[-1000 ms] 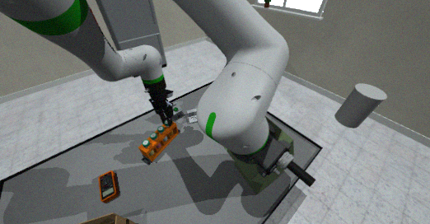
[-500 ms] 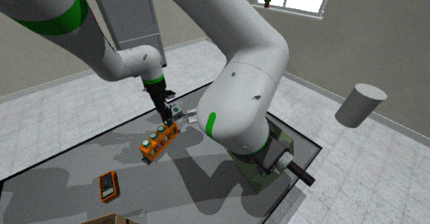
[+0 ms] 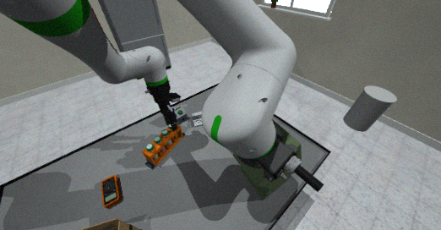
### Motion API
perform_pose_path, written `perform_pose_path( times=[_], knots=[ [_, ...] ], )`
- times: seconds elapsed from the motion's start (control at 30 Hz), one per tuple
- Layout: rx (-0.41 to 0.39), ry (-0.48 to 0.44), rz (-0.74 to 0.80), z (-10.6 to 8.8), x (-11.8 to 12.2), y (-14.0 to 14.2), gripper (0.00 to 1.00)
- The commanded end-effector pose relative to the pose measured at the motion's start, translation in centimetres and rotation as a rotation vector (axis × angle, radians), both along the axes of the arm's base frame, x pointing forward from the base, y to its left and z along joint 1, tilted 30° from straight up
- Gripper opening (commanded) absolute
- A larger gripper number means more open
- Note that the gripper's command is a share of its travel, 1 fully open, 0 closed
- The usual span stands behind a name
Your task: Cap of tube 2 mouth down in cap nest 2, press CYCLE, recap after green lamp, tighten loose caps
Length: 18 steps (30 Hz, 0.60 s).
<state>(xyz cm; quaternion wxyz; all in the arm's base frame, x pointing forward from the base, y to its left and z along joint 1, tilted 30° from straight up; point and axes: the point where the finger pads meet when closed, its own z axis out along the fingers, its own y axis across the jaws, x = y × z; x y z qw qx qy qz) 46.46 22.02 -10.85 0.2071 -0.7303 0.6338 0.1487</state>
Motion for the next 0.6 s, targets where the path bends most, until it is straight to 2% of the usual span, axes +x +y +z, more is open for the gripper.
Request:
perform_pose_path(
  times=[0.0,0.1,0.57],
  knots=[
    [0.000,-0.001,0.000,0.1,0.1,0.0,0.41],
    [0.000,-0.001,0.000,0.1,0.1,0.0,0.41],
    [0.000,-0.001,0.000,3.2,-0.1,-1.8,0.41]
  ],
)
